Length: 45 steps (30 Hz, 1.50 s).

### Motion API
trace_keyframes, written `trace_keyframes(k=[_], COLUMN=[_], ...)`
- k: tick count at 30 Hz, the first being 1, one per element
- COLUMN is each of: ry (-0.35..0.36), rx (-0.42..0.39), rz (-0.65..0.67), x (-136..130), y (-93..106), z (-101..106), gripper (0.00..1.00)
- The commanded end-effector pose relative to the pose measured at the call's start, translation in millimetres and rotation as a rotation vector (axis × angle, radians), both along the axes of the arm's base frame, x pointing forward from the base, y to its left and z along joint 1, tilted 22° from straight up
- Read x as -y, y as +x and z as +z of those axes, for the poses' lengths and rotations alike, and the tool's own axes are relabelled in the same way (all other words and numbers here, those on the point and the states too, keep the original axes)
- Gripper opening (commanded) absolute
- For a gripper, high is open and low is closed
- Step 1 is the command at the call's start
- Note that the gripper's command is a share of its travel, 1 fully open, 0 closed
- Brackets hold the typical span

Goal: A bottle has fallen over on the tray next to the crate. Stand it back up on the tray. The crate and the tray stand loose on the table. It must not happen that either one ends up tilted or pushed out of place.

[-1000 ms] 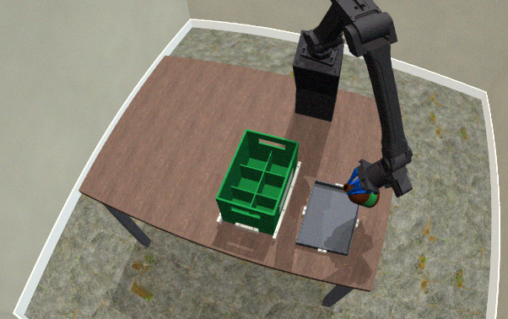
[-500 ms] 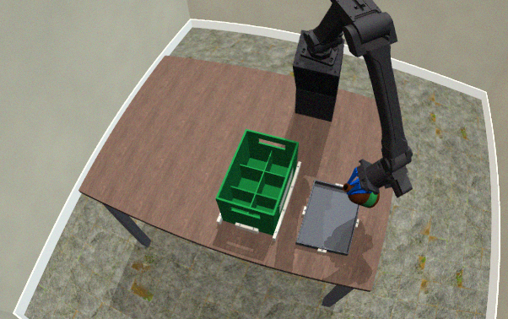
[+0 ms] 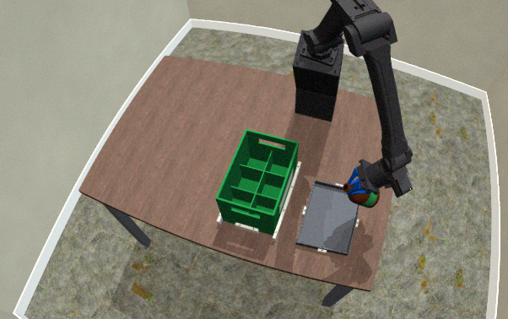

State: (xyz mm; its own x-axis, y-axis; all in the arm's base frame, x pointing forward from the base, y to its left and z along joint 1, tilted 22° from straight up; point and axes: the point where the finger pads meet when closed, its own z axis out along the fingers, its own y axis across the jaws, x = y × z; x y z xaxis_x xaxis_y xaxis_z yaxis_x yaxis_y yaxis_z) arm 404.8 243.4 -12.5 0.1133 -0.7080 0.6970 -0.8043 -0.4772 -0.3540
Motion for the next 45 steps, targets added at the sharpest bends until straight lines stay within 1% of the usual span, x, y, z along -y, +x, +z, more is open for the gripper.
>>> trace_keyframes(k=[1,20,32,35,37,45], ry=[-0.003,-0.018,-0.079,-0.096,-0.096,-0.133], rx=[0.005,0.012,0.044,0.054,0.054,0.078], rz=[0.004,-0.003,-0.037,-0.036,-0.036,-0.049], x=[-9.0,-9.9,-7.4,-10.5,-10.5,-10.2], y=[1.5,1.2,1.3,-0.8,-0.8,-0.5], z=[1.3,0.1,-0.3,-0.2,-0.2,0.2], gripper=[0.0,0.0,0.0,0.0,0.0,0.0])
